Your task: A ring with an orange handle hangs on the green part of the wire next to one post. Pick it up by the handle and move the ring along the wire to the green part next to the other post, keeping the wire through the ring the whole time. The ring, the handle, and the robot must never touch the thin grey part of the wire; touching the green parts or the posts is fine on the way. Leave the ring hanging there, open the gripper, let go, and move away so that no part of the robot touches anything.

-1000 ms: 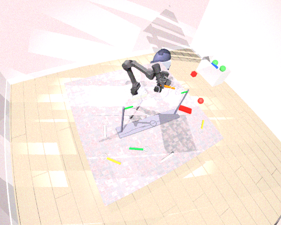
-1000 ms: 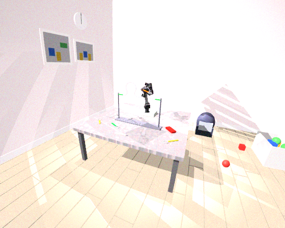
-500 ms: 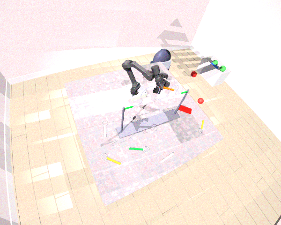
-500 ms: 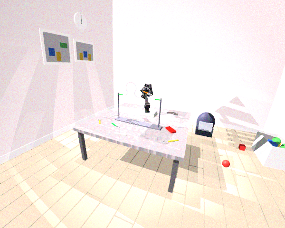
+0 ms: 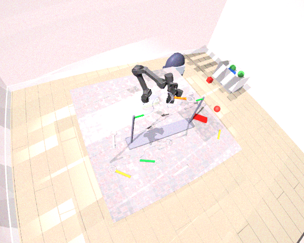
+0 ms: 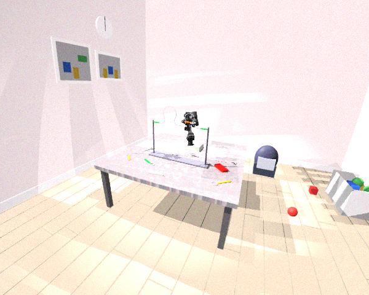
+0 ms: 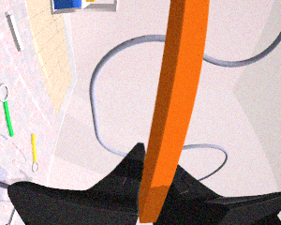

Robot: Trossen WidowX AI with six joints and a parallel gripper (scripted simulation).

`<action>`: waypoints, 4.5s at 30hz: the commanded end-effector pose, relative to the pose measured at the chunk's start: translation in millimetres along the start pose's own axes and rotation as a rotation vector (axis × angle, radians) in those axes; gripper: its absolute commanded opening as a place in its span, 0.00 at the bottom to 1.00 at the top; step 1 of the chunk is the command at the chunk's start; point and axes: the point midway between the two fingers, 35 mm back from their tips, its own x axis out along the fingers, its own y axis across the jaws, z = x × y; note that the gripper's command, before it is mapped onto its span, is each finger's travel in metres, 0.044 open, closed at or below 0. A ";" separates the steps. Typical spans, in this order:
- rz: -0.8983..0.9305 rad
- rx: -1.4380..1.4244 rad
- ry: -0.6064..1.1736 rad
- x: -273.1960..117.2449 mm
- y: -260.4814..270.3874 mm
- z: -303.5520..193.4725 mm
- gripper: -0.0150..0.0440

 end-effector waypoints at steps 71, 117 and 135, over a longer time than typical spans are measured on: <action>0.564 1.202 0.128 -70.9 152.2 113.8 0.00; 0.636 1.361 0.147 -100.2 154.5 172.7 0.00; 0.636 1.362 0.146 -105.7 160.9 182.5 0.00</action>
